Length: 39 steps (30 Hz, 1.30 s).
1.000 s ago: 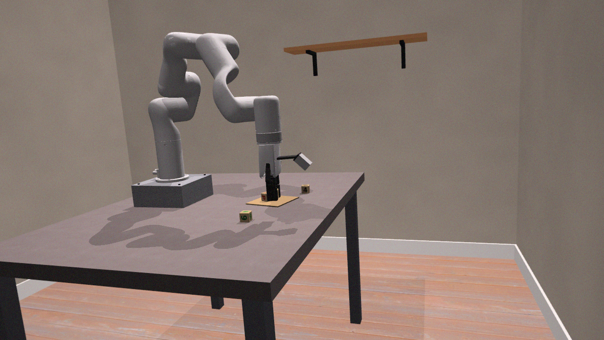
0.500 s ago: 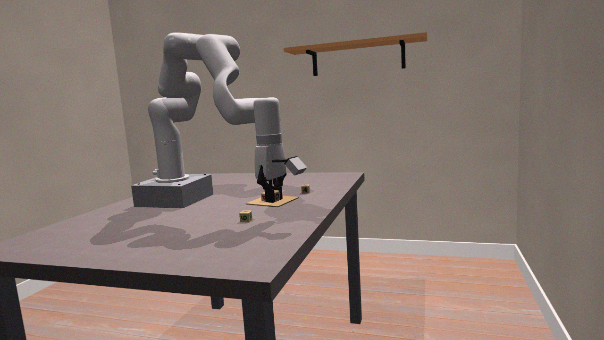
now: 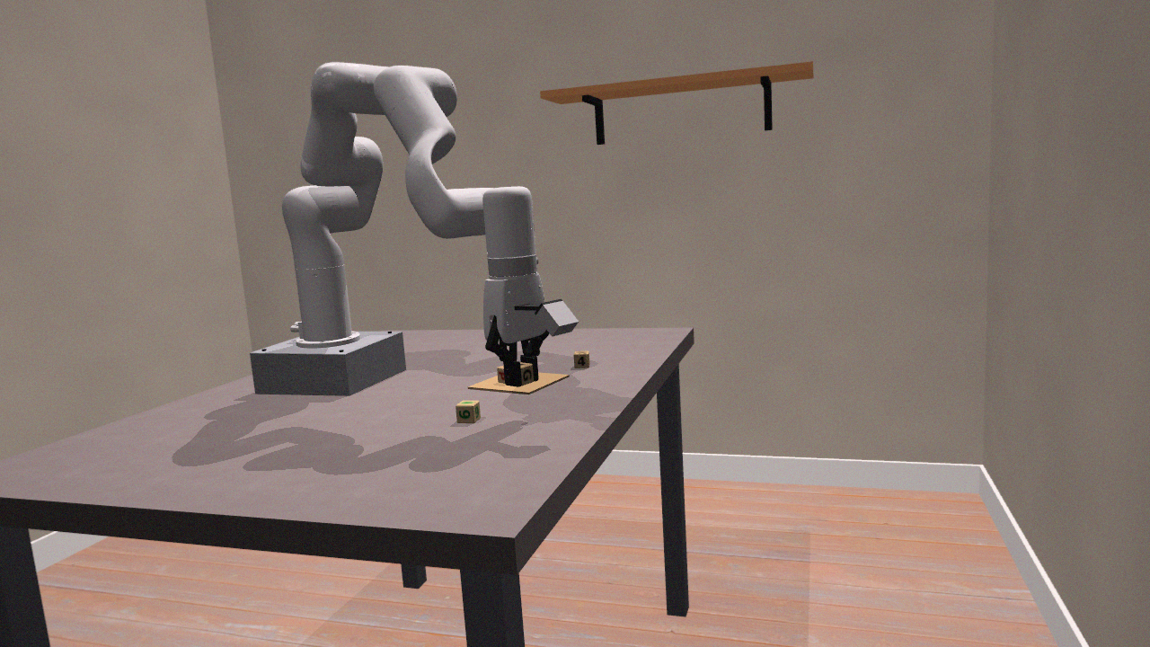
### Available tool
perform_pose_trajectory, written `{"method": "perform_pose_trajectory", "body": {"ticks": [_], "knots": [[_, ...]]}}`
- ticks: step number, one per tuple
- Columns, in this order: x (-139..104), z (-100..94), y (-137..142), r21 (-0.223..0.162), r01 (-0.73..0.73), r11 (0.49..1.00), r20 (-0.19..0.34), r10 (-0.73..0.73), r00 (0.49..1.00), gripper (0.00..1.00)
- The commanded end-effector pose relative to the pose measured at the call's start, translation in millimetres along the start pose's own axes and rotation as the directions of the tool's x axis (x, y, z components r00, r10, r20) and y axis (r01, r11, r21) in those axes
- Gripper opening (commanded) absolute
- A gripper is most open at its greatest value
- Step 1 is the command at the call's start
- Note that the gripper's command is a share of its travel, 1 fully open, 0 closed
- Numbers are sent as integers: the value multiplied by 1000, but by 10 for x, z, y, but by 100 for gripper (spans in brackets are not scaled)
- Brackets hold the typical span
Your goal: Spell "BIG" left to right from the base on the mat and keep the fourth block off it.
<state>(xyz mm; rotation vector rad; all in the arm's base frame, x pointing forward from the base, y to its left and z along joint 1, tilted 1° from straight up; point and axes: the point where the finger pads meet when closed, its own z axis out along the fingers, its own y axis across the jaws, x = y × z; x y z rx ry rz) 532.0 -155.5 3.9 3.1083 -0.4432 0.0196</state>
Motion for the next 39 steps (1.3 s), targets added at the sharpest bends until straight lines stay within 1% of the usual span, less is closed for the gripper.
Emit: {"method": "perform_pose_trajectory", "body": {"ticks": [1, 3, 6, 8, 11, 13, 18, 20, 22, 24, 28, 35, 37, 39], "knots": [[16, -15, 0, 0, -1, 1000, -13, 1, 1000, 27], [16, -15, 0, 0, -1, 1000, -13, 1, 1000, 27], [20, -10, 1, 0, -1, 1000, -46, 1, 999, 27], [20, -8, 1, 0, -1, 1000, -87, 1, 996, 27], [15, -10, 3, 0, 0, 1000, -174, 0, 985, 27], [14, -5, 6, -1, 0, 1000, -238, 0, 971, 27], [9, -1, 11, -2, 1, 1000, -355, -1, 935, 27], [9, -1, 11, -2, 1, 1000, -355, -1, 935, 27], [2, -3, 15, -2, 1, 1000, -438, -2, 899, 27], [2, 0, 16, -3, 1, 1000, -464, -2, 886, 27], [-4, -1, 19, -4, 1, 1000, -551, -3, 835, 27], [-12, 3, 22, -6, 1, 1000, -688, -5, 726, 27], [-12, 3, 22, -6, 1, 1000, -688, -5, 726, 27], [-14, 6, 22, -7, 1, 1000, -738, -6, 674, 27]]}}
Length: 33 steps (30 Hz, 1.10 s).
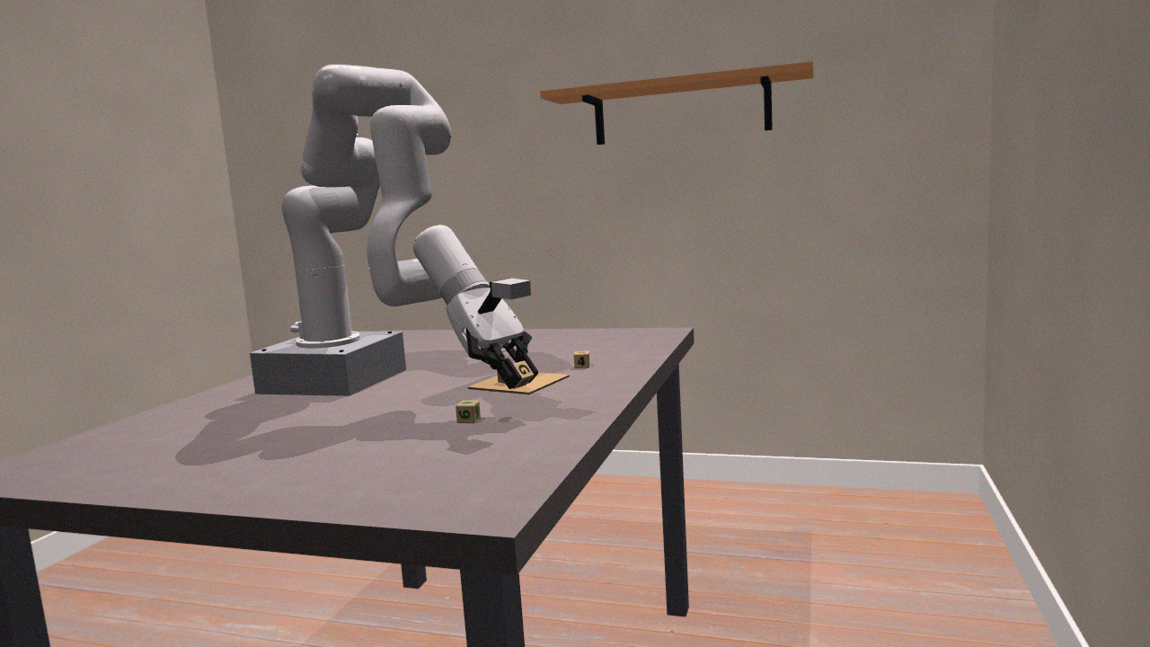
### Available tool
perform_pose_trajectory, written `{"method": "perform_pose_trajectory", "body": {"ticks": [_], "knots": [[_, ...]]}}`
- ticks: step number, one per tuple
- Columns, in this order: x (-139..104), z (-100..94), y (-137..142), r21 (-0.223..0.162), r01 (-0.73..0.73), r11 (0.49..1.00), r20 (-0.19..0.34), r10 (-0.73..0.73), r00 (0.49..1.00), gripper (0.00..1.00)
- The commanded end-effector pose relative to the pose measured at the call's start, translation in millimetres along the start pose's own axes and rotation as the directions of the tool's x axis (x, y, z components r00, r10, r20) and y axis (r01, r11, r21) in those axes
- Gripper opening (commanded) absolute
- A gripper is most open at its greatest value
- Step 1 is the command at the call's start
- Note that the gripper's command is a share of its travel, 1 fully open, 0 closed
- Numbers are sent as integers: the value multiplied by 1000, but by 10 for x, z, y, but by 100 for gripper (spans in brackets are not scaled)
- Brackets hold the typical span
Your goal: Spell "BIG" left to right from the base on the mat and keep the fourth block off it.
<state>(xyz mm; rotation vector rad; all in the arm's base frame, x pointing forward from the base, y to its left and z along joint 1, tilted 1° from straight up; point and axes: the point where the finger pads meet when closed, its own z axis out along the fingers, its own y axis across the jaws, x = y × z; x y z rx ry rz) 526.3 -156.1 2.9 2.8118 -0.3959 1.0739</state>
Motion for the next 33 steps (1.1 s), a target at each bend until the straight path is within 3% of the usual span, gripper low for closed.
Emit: {"method": "perform_pose_trajectory", "body": {"ticks": [1, 6, 10, 21, 33], "knots": [[28, 18, 1, -1, 1, 1000, -143, -1, 990, 27], [26, 21, 1, -3, 1, 1000, -252, -2, 968, 27], [18, 14, 1, -3, 1, 1000, -289, -2, 957, 27], [5, 26, 2, -3, 1, 1000, -293, -2, 956, 27], [-147, 199, 4, -4, 1, 1000, -293, -2, 956, 27]]}}
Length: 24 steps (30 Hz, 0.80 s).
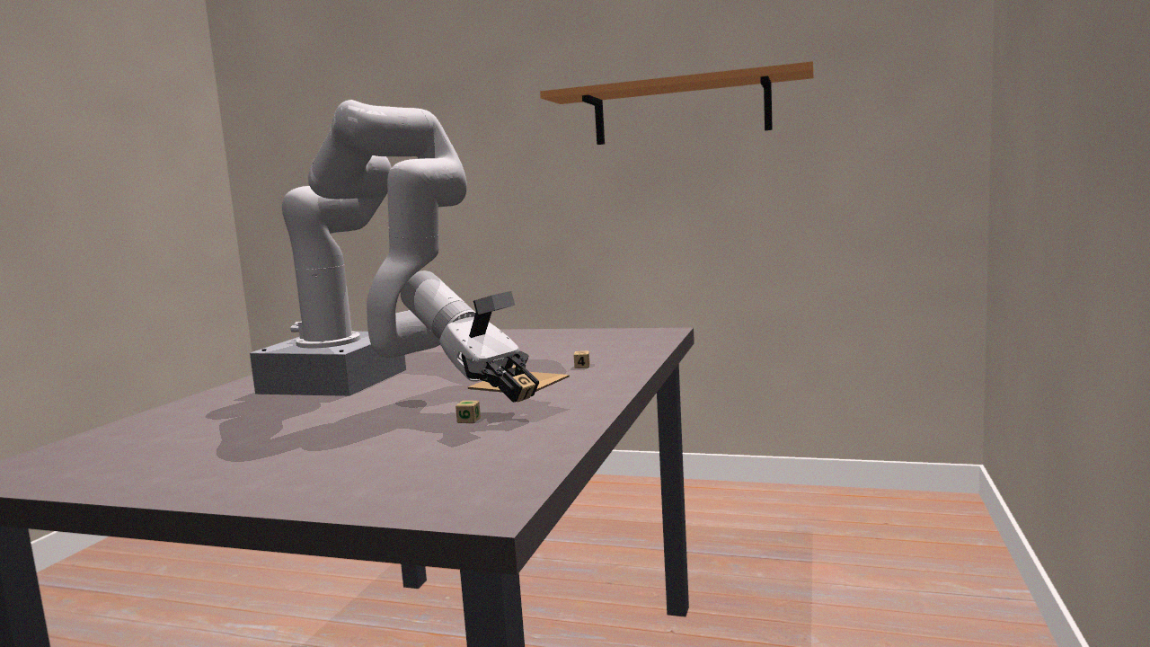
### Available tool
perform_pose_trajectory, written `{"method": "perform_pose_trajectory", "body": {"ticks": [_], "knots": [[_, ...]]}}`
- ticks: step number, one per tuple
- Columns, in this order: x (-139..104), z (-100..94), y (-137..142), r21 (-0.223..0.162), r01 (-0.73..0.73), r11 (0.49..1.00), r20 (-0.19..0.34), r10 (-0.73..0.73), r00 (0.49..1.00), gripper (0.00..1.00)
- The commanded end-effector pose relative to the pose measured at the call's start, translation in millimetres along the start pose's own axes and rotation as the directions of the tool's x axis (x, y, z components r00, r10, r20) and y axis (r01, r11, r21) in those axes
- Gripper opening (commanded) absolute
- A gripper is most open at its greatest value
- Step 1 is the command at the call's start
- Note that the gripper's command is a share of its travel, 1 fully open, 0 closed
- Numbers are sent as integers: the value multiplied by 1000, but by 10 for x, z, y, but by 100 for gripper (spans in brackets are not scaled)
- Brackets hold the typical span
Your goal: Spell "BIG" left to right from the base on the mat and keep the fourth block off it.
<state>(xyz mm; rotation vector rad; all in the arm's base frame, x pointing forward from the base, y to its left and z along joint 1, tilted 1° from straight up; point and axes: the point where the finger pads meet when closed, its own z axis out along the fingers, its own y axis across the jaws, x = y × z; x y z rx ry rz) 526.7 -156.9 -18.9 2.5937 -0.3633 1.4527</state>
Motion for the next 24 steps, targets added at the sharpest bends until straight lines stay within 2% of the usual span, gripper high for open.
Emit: {"method": "perform_pose_trajectory", "body": {"ticks": [1, 10, 24], "knots": [[-41, 47, -2, 0, 0, 1000, -6, 0, 1000, 27], [-213, 157, -6, 0, 0, 1000, -6, 0, 1000, 27], [-229, 166, -6, 1, 0, 1000, -6, 0, 1000, 27]]}}
